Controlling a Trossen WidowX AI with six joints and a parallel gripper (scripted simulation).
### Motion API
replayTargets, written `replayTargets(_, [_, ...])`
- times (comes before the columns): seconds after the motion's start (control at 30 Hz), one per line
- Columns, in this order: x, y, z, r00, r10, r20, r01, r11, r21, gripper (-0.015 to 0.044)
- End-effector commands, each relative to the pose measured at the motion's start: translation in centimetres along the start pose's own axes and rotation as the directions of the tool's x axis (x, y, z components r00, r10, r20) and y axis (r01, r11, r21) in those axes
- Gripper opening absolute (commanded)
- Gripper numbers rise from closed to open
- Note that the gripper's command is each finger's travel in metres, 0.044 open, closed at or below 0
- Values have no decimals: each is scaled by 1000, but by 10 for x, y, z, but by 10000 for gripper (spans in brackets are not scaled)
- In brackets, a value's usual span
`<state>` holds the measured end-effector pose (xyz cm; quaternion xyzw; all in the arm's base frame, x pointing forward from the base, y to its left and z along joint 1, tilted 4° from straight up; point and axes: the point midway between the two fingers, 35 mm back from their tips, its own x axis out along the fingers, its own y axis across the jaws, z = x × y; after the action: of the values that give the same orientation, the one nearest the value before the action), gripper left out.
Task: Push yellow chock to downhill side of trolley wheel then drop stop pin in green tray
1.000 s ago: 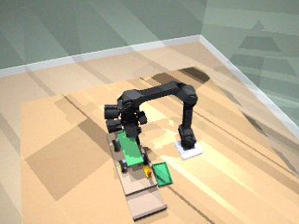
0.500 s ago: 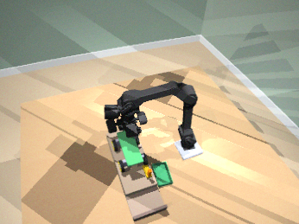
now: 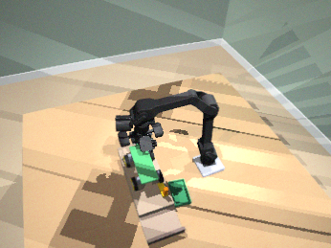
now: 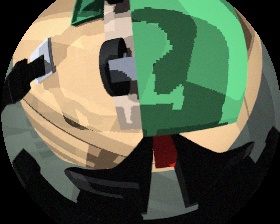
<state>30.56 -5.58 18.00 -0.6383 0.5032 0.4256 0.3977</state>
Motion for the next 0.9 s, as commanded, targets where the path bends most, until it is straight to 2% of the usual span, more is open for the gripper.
replayTargets(0.0, [-5,0,-1,1000,-7,0,7,1000,-1,0])
replayTargets(0.87, [-19,0,-2,1000,-7,0,7,1000,-1,0])
